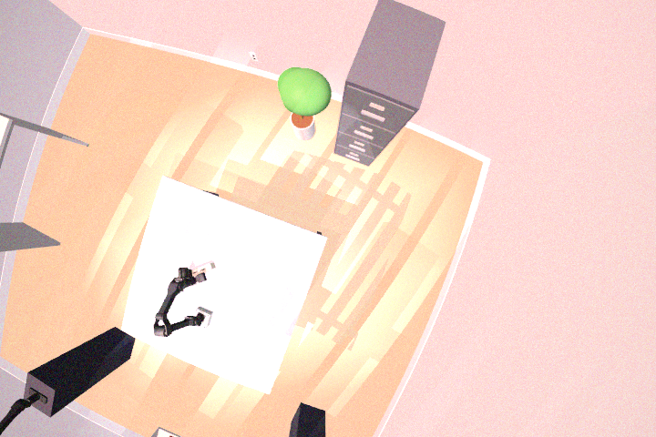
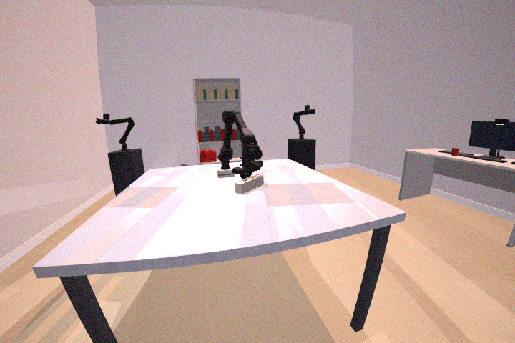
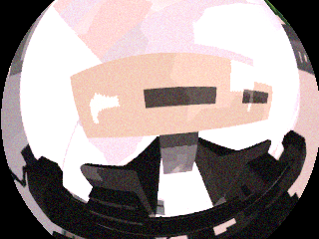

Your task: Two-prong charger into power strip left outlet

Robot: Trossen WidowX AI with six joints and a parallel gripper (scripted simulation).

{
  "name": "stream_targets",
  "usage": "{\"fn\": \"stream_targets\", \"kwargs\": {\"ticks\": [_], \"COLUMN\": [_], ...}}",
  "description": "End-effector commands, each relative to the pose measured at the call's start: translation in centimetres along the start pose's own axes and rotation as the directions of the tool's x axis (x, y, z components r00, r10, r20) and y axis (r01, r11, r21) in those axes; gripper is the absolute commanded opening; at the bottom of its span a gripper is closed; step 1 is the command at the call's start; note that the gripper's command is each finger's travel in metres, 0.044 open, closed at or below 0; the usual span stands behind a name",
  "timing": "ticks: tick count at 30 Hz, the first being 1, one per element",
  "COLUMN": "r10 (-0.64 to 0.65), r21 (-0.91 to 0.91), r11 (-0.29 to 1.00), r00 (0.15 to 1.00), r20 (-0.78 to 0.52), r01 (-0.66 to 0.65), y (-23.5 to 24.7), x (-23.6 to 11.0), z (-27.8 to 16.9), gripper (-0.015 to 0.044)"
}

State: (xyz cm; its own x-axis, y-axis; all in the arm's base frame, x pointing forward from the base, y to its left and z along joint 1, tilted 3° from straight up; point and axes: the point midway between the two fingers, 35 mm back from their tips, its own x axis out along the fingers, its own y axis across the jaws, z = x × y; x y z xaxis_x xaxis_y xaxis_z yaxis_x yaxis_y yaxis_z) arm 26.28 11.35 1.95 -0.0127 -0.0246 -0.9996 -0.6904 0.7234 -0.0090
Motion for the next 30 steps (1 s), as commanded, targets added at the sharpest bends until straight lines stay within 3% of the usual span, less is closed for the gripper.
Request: {"fn": "stream_targets", "kwargs": {"ticks": [1,30], "r10": [-0.001,0.001], "r21": [0.0,0.002], "r11": [1.0,1.0], "r00": [1.0,1.0], "r20": [0.03,-0.008], "r01": [0.001,-0.001], "y": [-0.1,0.0], "x": [-0.1,0.1], "z": [1.2,0.6], "gripper": [0.0,0.0]}}
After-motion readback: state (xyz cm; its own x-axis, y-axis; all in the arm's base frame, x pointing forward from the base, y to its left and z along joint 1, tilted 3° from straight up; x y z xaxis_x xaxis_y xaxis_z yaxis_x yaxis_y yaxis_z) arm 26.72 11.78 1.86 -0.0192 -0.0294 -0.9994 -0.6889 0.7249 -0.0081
